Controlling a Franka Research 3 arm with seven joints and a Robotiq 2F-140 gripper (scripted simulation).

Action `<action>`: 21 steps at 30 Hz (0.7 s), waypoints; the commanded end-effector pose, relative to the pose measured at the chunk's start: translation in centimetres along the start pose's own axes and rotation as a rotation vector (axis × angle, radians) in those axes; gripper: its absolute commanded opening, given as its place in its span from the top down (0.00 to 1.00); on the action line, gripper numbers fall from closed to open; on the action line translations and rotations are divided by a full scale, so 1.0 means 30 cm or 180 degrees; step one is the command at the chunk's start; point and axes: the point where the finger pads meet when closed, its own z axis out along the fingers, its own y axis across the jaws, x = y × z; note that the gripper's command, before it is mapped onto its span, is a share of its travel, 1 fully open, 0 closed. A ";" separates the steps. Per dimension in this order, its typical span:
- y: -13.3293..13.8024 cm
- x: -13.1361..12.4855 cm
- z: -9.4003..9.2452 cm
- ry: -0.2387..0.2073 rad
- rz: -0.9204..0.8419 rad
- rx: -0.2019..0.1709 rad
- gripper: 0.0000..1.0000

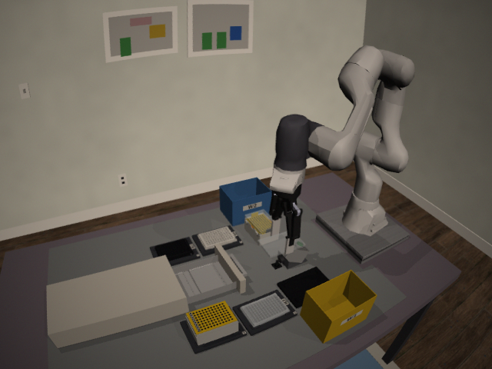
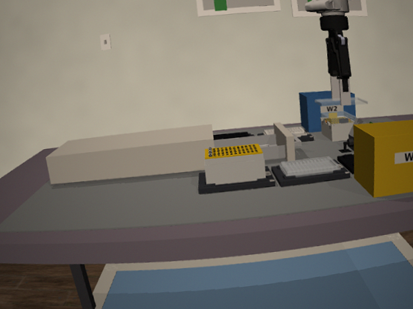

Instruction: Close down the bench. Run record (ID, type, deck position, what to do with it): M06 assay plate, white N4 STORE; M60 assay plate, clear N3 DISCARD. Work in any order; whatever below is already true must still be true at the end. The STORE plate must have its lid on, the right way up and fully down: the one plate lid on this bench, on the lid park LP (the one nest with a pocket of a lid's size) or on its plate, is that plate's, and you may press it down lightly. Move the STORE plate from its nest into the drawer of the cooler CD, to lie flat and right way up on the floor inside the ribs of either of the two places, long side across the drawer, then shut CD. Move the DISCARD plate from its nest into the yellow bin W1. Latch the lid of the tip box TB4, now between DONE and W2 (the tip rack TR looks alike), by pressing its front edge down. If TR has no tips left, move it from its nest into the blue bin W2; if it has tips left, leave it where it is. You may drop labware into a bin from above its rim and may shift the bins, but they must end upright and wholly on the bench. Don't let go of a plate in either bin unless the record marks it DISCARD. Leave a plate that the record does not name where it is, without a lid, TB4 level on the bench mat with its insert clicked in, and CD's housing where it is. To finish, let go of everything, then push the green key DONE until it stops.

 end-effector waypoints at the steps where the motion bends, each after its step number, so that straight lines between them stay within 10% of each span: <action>1: 0.032 0.015 0.000 -0.0005 -0.0115 -0.0006 1.00; 21: 0.174 0.089 0.000 -0.0005 -0.0115 -0.0006 1.00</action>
